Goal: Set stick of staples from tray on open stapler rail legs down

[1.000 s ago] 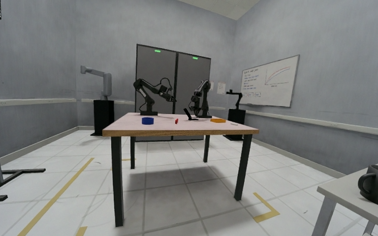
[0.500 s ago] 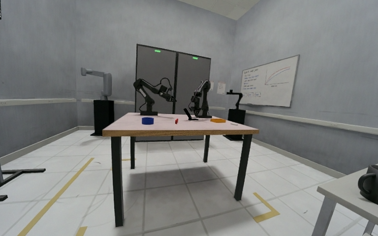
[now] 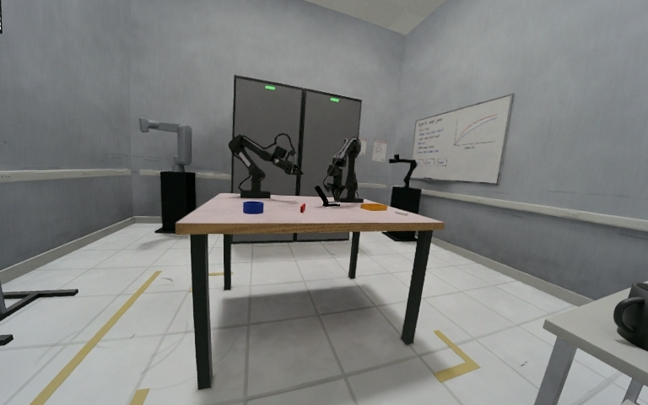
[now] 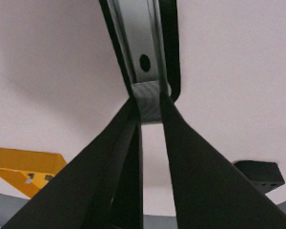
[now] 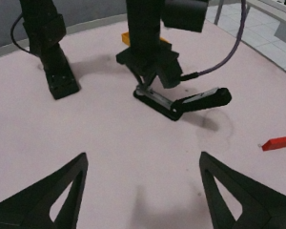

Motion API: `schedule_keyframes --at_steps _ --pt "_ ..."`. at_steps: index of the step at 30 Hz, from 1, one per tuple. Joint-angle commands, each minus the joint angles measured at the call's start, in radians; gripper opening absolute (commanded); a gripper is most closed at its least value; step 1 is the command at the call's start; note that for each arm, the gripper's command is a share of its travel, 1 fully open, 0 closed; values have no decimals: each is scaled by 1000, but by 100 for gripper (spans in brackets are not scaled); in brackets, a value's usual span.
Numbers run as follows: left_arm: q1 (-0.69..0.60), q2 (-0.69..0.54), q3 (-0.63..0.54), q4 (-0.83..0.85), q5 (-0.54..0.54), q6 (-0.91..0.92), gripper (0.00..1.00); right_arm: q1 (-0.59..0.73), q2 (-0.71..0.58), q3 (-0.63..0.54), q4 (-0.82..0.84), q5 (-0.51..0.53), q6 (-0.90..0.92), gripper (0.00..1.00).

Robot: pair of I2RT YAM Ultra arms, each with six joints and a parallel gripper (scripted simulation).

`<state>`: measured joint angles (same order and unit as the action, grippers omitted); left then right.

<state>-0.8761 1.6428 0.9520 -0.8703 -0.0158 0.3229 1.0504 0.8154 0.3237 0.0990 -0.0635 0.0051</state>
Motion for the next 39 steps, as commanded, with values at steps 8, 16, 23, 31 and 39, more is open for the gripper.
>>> schedule_keyframes --at_steps 8,16,23,31,39 --pt "2 20 43 -35 12 -3 6 -2 -18 2 2 -2 -2 100" --pt "0 -6 -8 5 1 2 6 -2 -18 2 2 -2 -2 100" --pt "0 -20 -31 26 8 4 6 -2 -18 2 2 -2 -2 100" --pt "1 -6 -49 51 4 7 6 -2 -18 2 2 -2 -2 100" --pt "-1 23 -58 71 -10 1 6 -2 -18 2 2 -2 -2 100"
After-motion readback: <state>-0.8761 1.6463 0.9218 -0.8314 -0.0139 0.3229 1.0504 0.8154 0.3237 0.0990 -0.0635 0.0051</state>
